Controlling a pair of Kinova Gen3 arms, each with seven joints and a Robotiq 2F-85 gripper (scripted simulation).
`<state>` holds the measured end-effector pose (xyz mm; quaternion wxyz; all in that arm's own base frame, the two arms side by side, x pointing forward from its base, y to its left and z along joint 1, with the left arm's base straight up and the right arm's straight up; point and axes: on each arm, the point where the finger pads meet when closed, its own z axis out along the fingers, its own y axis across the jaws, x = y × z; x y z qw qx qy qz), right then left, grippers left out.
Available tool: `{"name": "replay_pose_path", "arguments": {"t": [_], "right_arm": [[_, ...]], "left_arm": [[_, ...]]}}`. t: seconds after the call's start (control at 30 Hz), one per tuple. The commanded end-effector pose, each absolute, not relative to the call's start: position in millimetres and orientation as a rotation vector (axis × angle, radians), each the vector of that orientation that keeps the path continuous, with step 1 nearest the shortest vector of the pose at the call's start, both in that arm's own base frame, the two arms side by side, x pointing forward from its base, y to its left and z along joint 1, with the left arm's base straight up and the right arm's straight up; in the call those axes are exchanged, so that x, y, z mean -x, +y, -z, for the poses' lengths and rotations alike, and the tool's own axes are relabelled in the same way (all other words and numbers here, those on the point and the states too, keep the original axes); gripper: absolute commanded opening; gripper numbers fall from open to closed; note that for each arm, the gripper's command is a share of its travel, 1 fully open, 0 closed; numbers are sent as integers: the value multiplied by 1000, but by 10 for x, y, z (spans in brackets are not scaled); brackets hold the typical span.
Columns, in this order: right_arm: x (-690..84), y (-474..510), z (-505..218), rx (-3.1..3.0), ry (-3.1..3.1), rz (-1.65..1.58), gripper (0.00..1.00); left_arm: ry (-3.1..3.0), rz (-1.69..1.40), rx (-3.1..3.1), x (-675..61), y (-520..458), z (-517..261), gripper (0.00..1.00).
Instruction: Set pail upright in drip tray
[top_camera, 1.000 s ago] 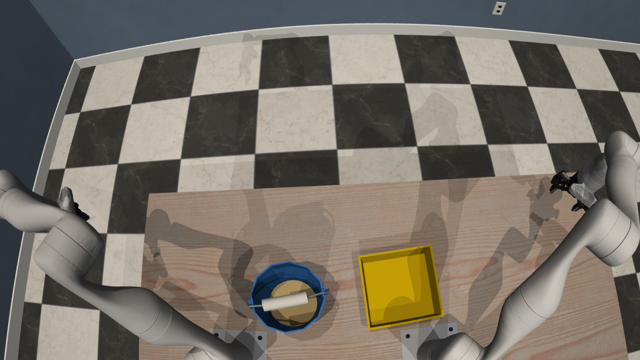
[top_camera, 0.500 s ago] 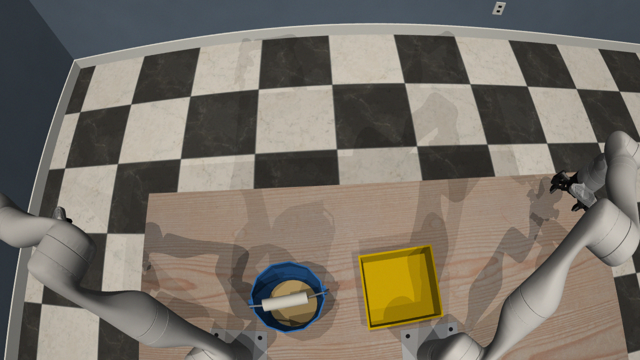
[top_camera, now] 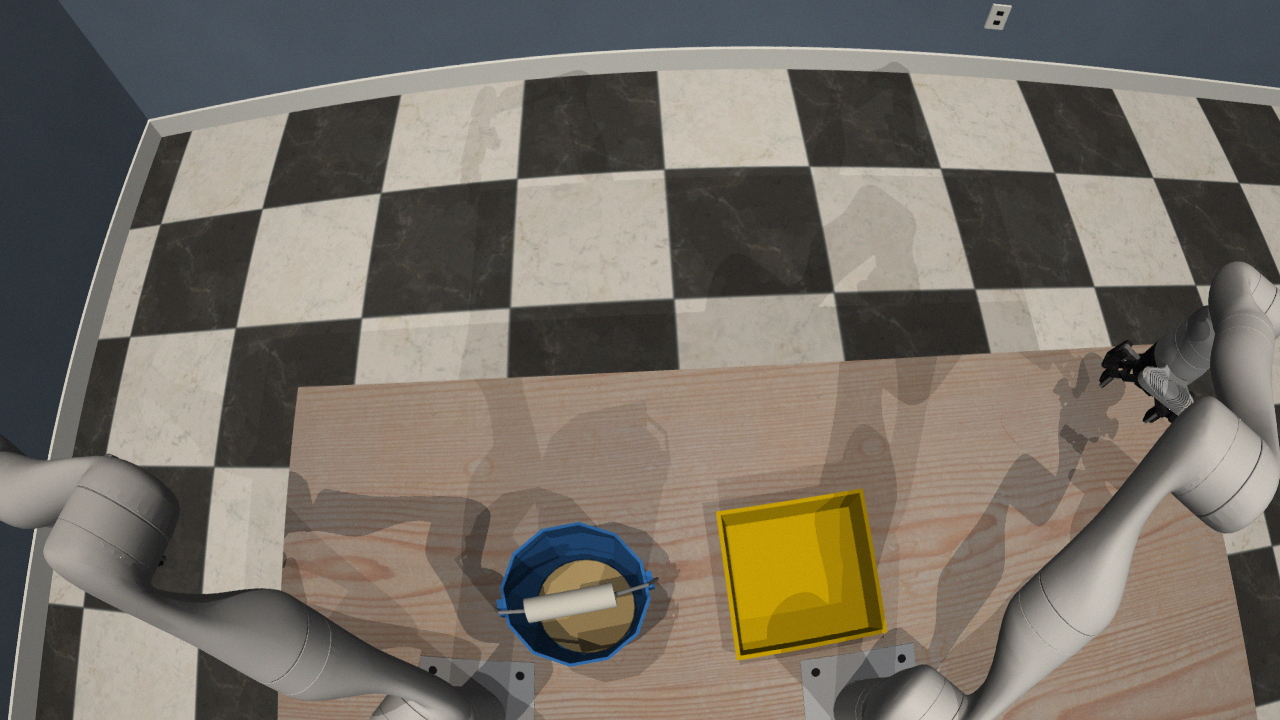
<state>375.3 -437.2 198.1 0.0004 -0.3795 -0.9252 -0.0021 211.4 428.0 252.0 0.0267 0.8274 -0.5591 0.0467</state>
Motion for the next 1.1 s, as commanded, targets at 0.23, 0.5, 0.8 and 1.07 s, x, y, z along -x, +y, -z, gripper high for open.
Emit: {"name": "replay_pose_path", "arguments": {"t": [0.23,0.5,0.8,1.07], "right_arm": [[-3756,-4376,-1995,1193,-2908,5,1000],[-3756,-4376,-1995,1193,-2908,5,1000],[-3756,-4376,-1995,1193,-2908,5,1000],[-3756,-4376,-1995,1193,-2908,5,1000]], "left_arm": [[-1789,-122,-2537,-1721,4416,-2451,1000],[-1848,-107,-2506,-1435,4483,-2379,1000],[-1907,-90,-2472,-1148,4531,-2308,1000],[-1968,-72,-2433,-854,4559,-2237,1000]]}}
